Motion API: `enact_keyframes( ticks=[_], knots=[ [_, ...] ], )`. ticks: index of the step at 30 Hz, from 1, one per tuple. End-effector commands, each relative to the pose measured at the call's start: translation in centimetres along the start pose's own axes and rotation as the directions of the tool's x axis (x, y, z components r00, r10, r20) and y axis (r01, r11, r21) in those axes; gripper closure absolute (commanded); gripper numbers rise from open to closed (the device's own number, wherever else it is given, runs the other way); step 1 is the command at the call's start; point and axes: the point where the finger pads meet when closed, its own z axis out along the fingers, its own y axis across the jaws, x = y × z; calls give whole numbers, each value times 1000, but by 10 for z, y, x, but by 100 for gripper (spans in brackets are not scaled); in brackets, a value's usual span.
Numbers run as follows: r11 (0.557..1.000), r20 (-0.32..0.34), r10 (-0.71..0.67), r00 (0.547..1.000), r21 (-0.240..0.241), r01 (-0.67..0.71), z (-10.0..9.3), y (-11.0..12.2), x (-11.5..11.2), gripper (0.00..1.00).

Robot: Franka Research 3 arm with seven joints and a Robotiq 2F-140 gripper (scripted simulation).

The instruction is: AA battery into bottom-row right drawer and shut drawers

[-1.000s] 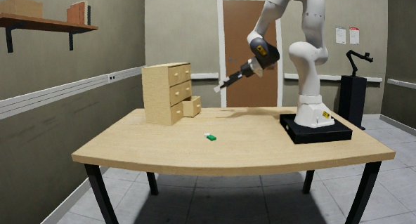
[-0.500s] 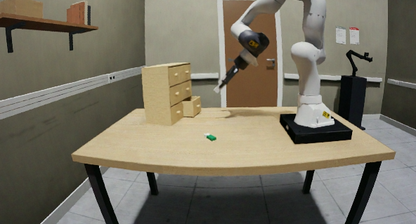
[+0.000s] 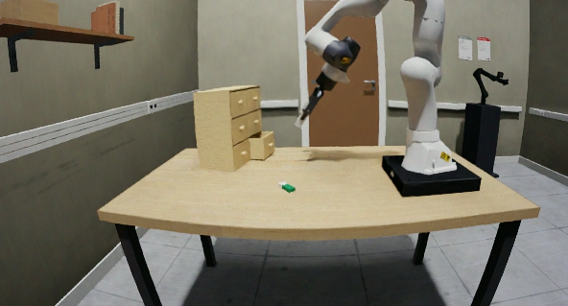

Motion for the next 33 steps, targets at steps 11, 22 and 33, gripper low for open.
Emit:
enact_keyframes(
  ticks=[11,22,33],
  knots=[
    [994,-278,77,958,-56,-96,-8,-10,3,0],
    [998,-297,37,954,-42,-51,-12,-11,0,0],
    [998,-332,-2,943,-59,-19,-13,-11,-1,0]
  ],
)
